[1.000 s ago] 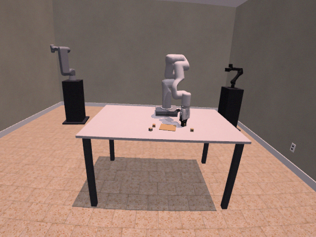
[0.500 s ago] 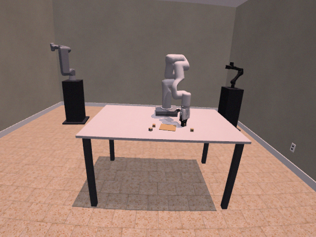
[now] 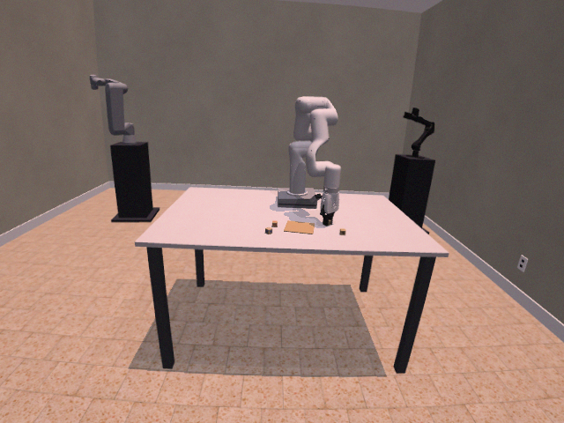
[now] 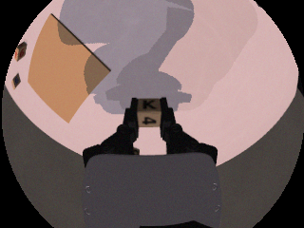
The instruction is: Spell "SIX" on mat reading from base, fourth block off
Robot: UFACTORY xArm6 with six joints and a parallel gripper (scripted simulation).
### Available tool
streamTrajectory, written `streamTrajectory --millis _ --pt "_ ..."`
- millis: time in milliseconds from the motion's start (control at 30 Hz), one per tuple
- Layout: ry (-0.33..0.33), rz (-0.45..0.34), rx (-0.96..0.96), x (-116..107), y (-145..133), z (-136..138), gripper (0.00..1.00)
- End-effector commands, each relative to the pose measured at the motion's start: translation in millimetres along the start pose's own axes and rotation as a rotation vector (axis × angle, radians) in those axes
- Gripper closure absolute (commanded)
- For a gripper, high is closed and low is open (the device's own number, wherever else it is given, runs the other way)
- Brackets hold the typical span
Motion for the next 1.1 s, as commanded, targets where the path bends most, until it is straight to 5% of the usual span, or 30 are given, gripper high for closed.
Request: streamTrajectory --millis 0,500,1067 --pt "0.003 -0.004 0.000 -13 -1 -1 0.79" --pt "0.003 -0.004 0.000 -95 -1 -1 0.79" --pt "0.003 -0.004 0.016 -99 -1 -1 0.79"
Point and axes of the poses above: the point where the finger pads meet when closed, its own x axis out along the fingers, its own z axis across the jaws, y = z × x, the point moved 10 cm from there along -x, back along the fingers, and after that the axes turned 15 degrees about -x, right-handed, at the moved point
